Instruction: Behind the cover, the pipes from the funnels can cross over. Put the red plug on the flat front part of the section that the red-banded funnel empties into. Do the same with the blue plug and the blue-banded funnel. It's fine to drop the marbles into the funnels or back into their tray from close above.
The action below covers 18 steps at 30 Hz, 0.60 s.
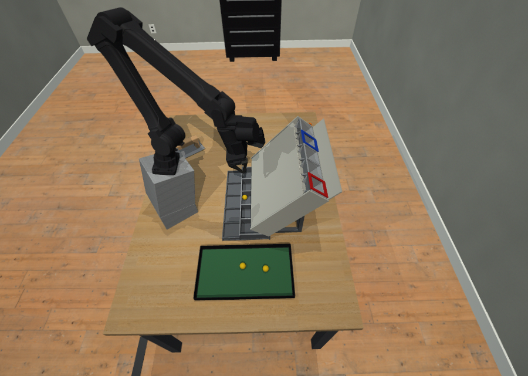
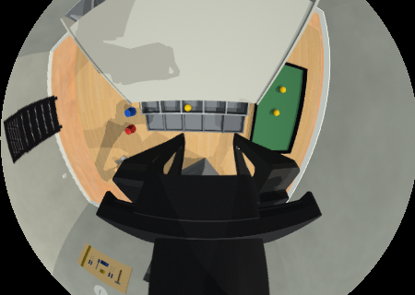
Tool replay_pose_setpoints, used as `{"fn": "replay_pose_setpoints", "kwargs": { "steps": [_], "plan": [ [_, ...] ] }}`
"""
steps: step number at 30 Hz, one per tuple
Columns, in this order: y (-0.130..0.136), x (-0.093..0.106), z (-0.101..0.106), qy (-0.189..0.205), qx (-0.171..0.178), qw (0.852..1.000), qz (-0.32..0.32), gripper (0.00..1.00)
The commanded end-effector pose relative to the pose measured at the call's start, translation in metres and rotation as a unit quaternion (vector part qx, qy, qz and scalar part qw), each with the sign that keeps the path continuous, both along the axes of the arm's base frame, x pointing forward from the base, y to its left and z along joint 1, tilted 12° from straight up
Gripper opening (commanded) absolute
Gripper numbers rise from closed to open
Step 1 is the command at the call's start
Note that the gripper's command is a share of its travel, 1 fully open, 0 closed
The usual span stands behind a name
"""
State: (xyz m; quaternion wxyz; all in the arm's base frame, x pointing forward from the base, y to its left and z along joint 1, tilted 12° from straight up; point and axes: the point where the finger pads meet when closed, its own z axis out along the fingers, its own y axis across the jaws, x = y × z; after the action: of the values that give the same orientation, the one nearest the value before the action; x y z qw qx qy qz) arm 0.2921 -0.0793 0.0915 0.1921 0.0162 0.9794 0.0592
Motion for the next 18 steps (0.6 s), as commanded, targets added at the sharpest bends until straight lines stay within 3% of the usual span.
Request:
{"fn": "replay_pose_setpoints", "kwargs": {
  "steps": [1,13,15,16,17,18],
  "plan": [
    [0.011,0.003,0.005,-0.041,-0.007,0.999,-0.015,0.56],
    [0.058,-0.030,-0.023,-0.100,-0.005,0.995,-0.023,0.56],
    [0.058,-0.030,-0.023,-0.100,-0.005,0.995,-0.023,0.56],
    [0.056,-0.012,0.003,-0.130,-0.010,0.991,-0.022,0.56],
    [0.061,-0.031,-0.023,-0.107,-0.006,0.994,-0.023,0.56],
    [0.063,-0.034,-0.026,-0.106,-0.005,0.994,-0.023,0.56]
  ]
}}
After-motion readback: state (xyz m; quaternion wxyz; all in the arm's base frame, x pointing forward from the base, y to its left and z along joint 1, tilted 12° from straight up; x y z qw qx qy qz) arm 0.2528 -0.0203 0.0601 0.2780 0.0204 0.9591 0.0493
